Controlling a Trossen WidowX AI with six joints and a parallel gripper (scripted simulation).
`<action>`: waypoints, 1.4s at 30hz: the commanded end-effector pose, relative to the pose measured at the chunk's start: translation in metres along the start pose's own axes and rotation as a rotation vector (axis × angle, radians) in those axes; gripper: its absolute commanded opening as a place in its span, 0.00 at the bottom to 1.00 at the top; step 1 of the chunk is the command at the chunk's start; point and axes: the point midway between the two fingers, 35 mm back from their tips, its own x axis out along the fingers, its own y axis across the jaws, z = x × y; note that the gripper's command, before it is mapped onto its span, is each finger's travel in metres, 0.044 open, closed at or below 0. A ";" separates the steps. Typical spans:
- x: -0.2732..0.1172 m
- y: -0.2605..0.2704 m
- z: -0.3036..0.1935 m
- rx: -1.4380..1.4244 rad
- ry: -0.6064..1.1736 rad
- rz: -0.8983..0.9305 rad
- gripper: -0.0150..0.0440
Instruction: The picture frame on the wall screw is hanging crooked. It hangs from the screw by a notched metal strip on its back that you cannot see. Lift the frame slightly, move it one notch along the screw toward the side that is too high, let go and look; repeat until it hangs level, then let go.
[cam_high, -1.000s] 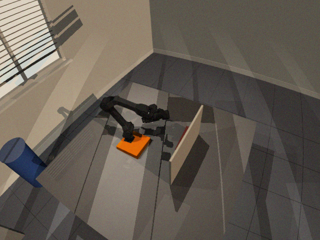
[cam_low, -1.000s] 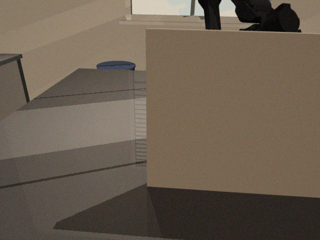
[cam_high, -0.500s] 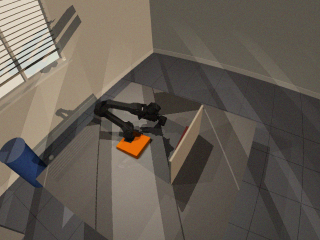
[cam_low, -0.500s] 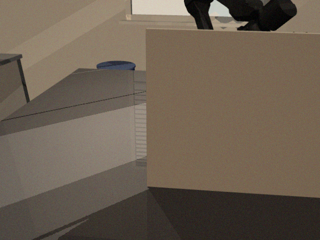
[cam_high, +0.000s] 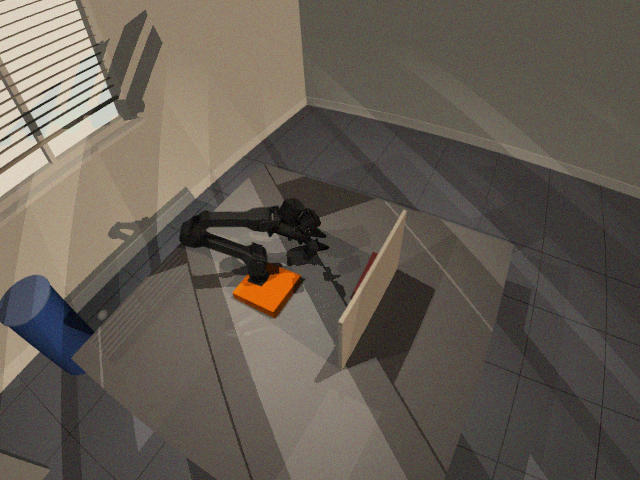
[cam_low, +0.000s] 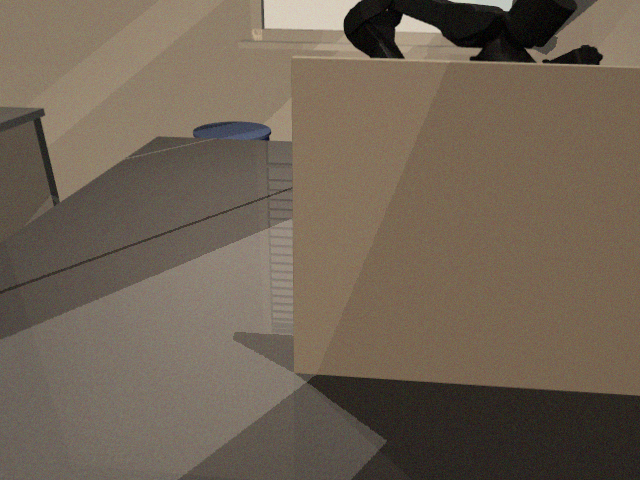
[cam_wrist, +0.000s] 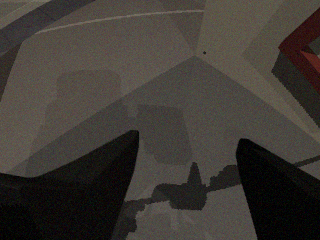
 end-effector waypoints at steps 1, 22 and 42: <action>-0.036 -0.036 0.017 0.822 -0.419 -0.189 0.69; -0.087 -0.074 0.017 1.890 -1.012 0.090 0.69; -0.089 -0.074 0.017 1.927 -1.028 0.111 0.69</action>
